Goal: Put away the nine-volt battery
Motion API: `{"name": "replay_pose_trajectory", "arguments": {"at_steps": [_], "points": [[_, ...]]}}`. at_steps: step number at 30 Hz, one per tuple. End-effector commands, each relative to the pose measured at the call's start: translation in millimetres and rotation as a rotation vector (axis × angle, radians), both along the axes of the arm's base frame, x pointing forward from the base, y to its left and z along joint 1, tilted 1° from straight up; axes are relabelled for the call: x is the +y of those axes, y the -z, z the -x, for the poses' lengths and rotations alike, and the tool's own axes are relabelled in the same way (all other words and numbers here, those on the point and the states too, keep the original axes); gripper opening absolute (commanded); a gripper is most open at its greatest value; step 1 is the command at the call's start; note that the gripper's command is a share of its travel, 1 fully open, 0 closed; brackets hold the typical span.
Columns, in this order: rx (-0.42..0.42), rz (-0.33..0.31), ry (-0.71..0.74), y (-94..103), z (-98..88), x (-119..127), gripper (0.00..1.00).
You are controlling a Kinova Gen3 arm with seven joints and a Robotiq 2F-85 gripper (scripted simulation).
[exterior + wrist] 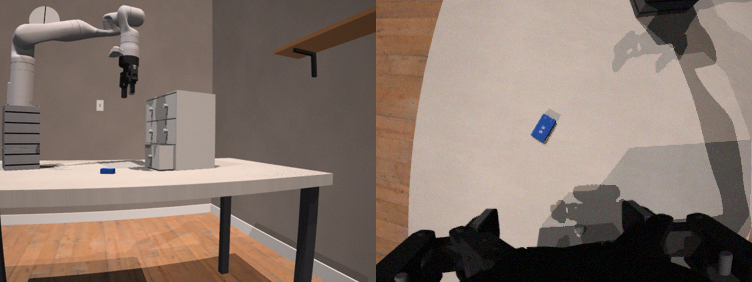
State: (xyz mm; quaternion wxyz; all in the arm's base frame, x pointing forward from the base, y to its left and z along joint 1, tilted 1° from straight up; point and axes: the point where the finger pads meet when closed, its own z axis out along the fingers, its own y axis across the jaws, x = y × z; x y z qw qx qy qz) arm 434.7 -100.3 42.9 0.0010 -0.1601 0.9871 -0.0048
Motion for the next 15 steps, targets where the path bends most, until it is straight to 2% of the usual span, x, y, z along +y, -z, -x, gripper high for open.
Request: {"name": "replay_pose_trajectory", "arguments": {"at_steps": [1, 15], "points": [[-0.002, 0.0, -0.001, -0.6, -0.4, -0.1, 1.0], [-0.001, 0.0, -0.034, 1.9, 0.5, -0.7, 1.0]]}}
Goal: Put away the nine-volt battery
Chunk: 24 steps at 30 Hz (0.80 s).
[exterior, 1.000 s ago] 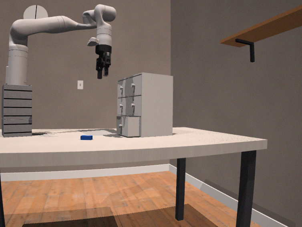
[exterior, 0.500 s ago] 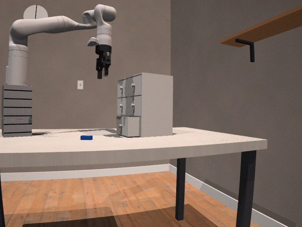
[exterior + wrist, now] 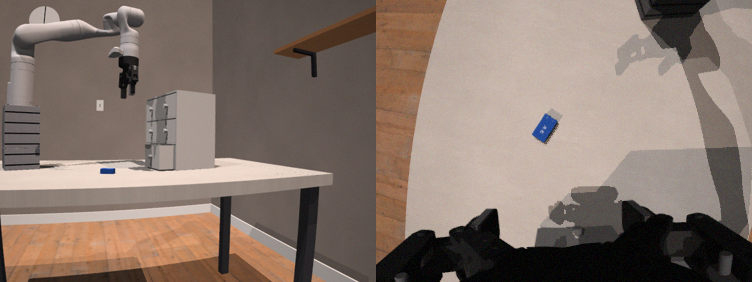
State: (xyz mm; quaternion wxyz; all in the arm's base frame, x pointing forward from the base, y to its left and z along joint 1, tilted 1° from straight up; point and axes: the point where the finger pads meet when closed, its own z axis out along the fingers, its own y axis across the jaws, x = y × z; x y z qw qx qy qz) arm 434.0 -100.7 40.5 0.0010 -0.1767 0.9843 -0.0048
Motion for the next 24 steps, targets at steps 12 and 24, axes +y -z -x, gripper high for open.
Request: {"name": "replay_pose_trajectory", "arguments": {"at_steps": [12, 24], "points": [[-0.001, 0.0, -0.104, 7.3, 2.6, -2, 1.0], [0.001, 0.001, -0.258, 18.7, 6.6, -5, 1.0]]}}
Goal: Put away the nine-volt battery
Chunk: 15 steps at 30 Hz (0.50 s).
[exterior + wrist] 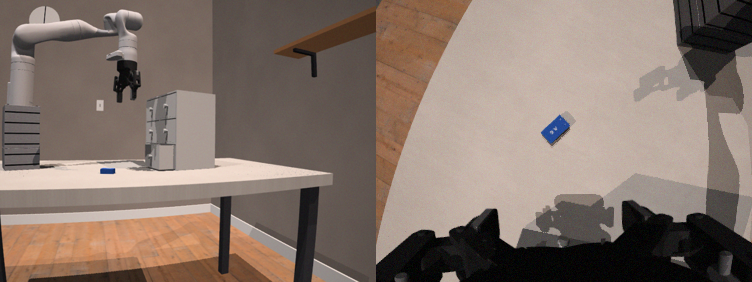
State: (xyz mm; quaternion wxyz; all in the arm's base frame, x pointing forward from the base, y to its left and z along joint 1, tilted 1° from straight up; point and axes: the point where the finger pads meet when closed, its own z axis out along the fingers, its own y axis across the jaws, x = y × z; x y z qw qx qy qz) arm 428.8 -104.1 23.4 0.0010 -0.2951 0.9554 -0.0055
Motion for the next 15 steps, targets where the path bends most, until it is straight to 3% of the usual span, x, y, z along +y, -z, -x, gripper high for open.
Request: {"name": "replay_pose_trajectory", "arguments": {"at_steps": [1, 15], "points": [[0.0, -0.001, -0.033, 3.1, 2.0, -2, 1.0], [0.003, 0.001, -0.301, 23.1, 9.1, -6, 1.0]]}}
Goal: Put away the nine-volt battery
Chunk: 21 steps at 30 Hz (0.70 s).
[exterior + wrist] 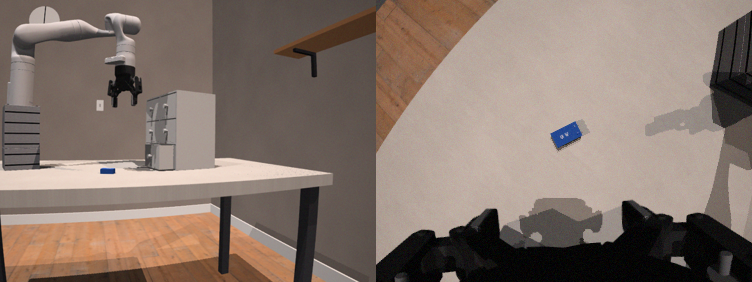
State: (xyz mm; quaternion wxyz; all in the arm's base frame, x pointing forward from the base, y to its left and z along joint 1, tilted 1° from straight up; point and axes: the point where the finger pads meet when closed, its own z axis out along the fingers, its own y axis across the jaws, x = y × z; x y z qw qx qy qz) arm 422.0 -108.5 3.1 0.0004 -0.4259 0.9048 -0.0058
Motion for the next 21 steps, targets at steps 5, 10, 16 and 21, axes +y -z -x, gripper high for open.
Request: {"name": "replay_pose_trajectory", "arguments": {"at_steps": [5, 10, 16, 21], "points": [[0.002, 0.0, -0.152, 12.6, 5.8, -4, 1.0], [0.003, 0.001, -0.292, 23.0, 9.5, -7, 1.0], [0.004, 0.001, -0.409, 31.7, 12.6, -9, 1.0], [0.006, 0.002, -0.559, 42.9, 16.5, -12, 1.0]]}}
